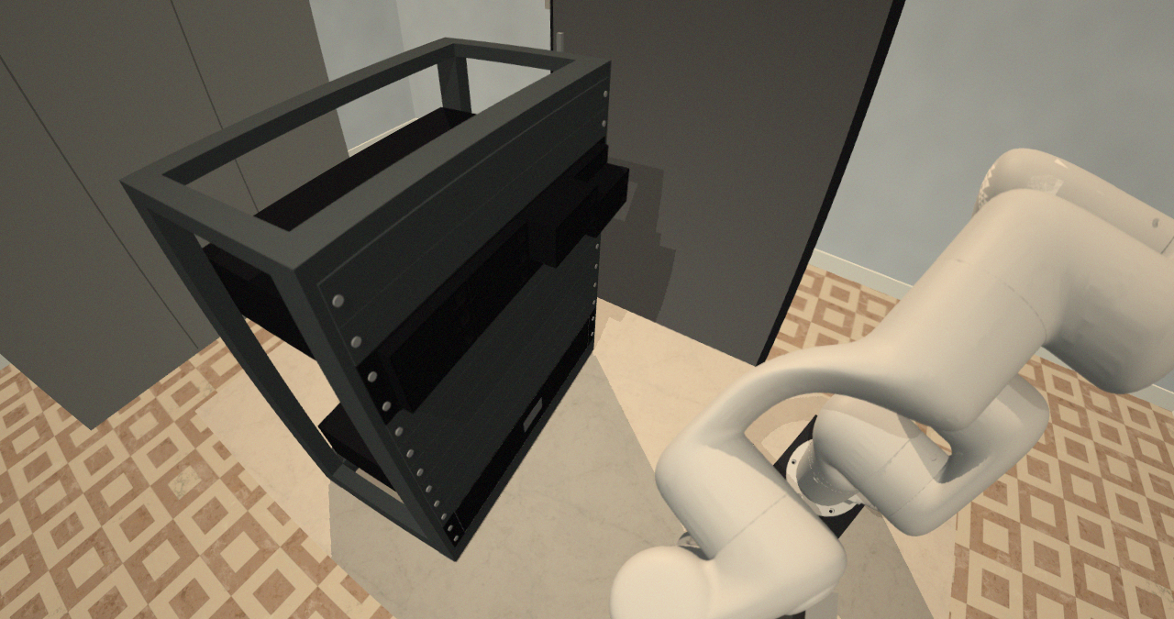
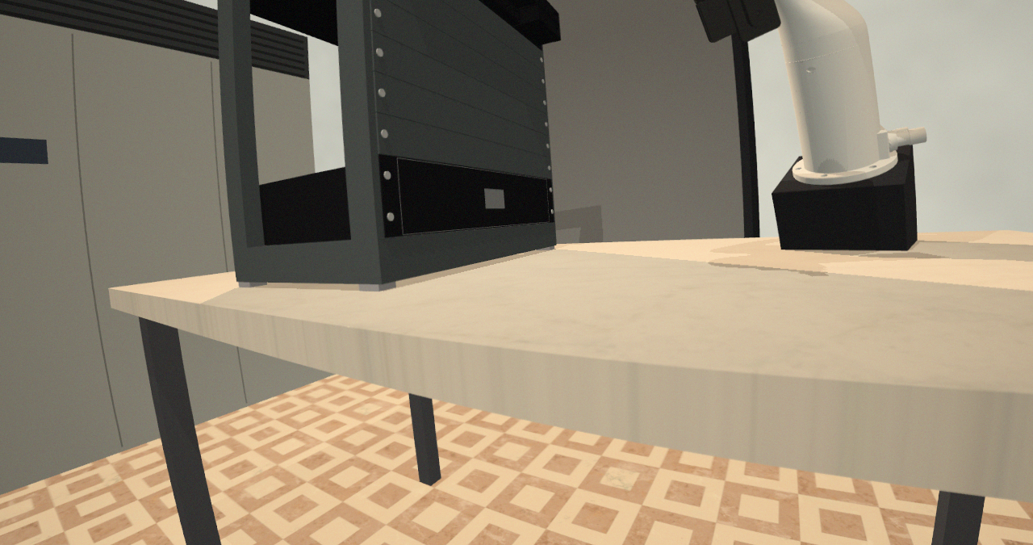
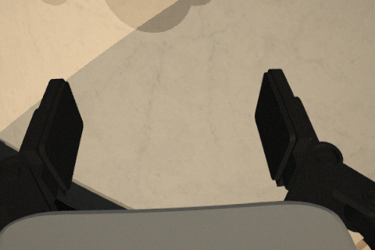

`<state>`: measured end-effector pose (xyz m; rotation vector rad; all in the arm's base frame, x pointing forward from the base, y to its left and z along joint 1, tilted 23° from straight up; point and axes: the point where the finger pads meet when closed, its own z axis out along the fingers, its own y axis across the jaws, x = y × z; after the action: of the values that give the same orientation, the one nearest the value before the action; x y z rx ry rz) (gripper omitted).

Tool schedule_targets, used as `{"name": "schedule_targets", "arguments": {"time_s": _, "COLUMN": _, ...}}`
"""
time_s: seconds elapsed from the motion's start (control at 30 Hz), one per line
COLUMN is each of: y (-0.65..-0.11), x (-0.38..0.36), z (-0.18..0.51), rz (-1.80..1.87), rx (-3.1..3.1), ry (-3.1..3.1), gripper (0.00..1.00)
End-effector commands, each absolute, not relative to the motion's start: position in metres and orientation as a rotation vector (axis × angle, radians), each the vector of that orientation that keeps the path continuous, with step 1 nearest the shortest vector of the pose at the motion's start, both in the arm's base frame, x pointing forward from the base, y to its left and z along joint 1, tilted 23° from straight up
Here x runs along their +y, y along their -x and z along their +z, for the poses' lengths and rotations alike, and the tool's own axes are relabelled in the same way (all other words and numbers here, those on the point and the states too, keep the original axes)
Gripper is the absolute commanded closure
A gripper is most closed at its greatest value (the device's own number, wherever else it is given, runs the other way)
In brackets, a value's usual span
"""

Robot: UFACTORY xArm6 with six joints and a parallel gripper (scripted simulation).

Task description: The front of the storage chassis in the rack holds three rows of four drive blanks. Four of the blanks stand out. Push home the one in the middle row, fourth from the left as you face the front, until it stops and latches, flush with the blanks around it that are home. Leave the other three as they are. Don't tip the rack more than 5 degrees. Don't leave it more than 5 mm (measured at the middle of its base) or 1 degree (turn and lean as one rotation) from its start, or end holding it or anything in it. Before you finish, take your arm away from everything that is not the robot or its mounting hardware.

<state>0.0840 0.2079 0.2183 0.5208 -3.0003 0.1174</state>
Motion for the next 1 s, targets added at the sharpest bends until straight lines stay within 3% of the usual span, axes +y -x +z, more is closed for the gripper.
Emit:
{"name": "schedule_targets", "arguments": {"time_s": 0.0, "y": -0.084, "x": 0.209, "z": 0.219, "rz": 0.114, "rx": -3.002, "ry": -0.521, "gripper": 0.00}}
{"name": "schedule_targets", "arguments": {"time_s": 0.97, "y": -0.106, "x": 0.213, "z": 0.229, "rz": 0.062, "rx": -3.070, "ry": -0.384, "gripper": 0.00}}
